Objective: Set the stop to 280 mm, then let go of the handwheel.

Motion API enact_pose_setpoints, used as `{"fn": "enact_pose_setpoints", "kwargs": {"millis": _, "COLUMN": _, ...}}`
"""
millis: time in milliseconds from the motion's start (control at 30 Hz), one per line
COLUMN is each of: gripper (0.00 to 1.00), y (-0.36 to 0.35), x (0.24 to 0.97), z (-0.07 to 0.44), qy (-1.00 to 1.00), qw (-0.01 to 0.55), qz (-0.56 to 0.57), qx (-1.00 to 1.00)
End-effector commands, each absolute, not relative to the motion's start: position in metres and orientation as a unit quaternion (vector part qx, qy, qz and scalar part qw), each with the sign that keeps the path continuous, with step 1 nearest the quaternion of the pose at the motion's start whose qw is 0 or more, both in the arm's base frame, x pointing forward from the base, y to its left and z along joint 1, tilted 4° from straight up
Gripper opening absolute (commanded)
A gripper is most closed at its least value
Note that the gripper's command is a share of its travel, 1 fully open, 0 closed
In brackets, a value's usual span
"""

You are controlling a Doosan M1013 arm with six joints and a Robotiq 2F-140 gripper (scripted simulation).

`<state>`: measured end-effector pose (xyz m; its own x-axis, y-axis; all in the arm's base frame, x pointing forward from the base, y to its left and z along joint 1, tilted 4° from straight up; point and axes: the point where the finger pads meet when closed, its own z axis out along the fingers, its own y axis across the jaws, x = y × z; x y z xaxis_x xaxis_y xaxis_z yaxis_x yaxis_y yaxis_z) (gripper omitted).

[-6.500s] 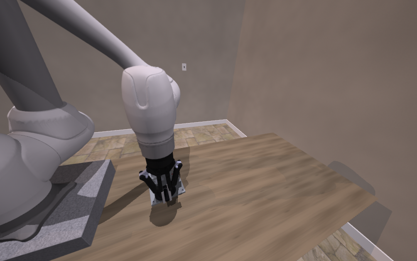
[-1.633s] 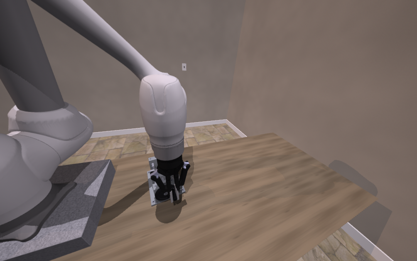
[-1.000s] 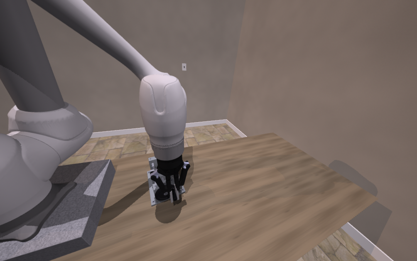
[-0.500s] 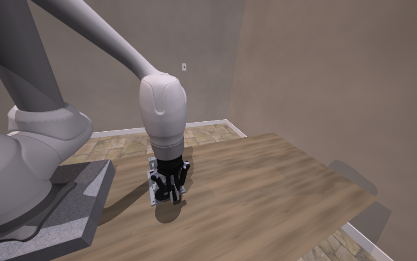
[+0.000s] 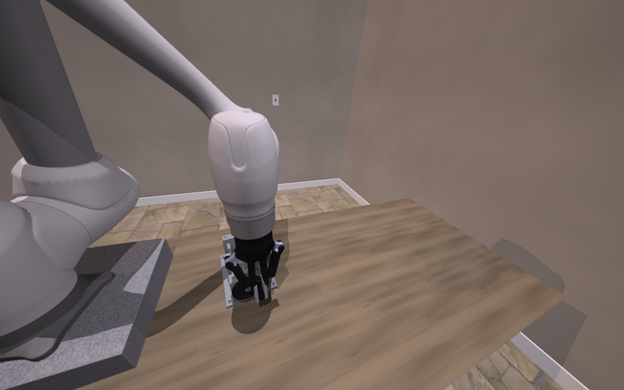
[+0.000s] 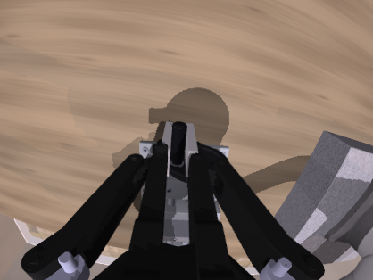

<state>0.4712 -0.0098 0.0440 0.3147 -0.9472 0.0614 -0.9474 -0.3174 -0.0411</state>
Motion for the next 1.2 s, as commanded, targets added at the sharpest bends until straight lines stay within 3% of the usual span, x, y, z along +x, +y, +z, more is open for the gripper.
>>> {"fn": "enact_pose_setpoints", "kwargs": {"millis": 0, "gripper": 0.04, "y": -0.0099, "x": 0.4708, "z": 0.0445, "qy": -0.584, "qw": 0.001, "qz": 0.037, "qx": 0.811}}
{"fn": "enact_pose_setpoints", "kwargs": {"millis": 1167, "gripper": 0.04, "y": -0.0115, "x": 0.4645, "z": 0.0518, "qy": -0.584, "qw": 0.001, "qz": 0.037, "qx": 0.811}}
